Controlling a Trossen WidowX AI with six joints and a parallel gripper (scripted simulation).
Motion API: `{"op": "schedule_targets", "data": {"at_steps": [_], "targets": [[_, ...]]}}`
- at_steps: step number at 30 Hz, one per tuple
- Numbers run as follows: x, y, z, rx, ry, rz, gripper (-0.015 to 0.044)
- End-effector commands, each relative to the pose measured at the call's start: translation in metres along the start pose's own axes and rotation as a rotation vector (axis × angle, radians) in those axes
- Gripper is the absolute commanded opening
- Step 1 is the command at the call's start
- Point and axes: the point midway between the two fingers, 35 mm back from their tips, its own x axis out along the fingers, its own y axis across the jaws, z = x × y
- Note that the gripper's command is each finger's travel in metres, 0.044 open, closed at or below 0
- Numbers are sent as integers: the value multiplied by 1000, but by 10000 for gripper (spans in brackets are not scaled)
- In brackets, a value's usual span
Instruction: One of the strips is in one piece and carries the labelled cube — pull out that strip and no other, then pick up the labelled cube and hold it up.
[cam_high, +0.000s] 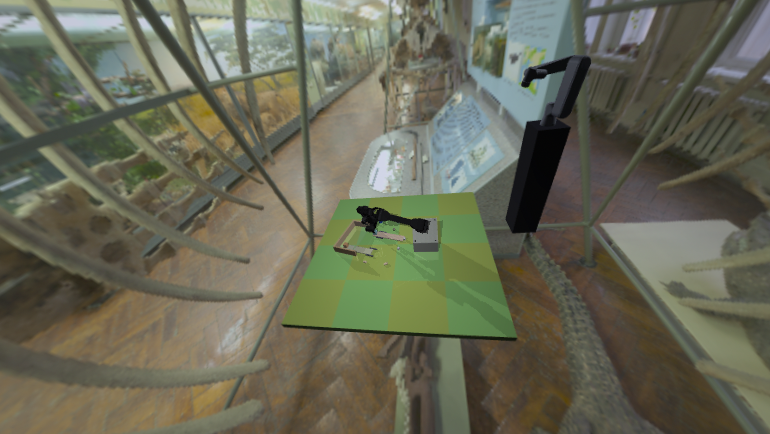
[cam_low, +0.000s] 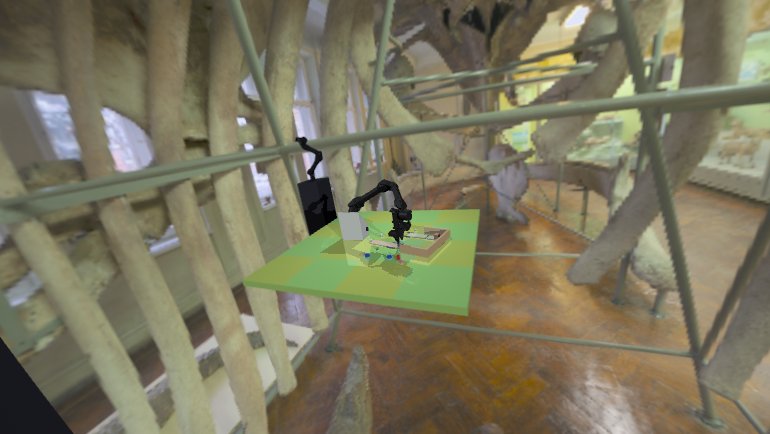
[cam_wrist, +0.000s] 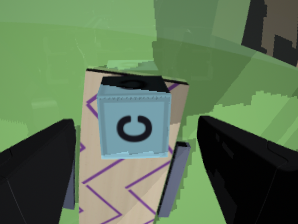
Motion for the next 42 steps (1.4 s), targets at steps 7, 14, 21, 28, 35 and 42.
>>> {"op": "schedule_targets", "data": {"at_steps": [7, 14, 21, 28, 35, 42], "targets": [[21, 1, -2, 5, 7, 7, 250], [29, 1, -3, 5, 7, 8, 250], [27, 1, -2, 2, 5, 3, 171], [27, 1, -2, 2, 5, 3, 105], [23, 1, -6, 2, 5, 3, 0], [5, 4, -28, 5, 7, 3, 0]]}}
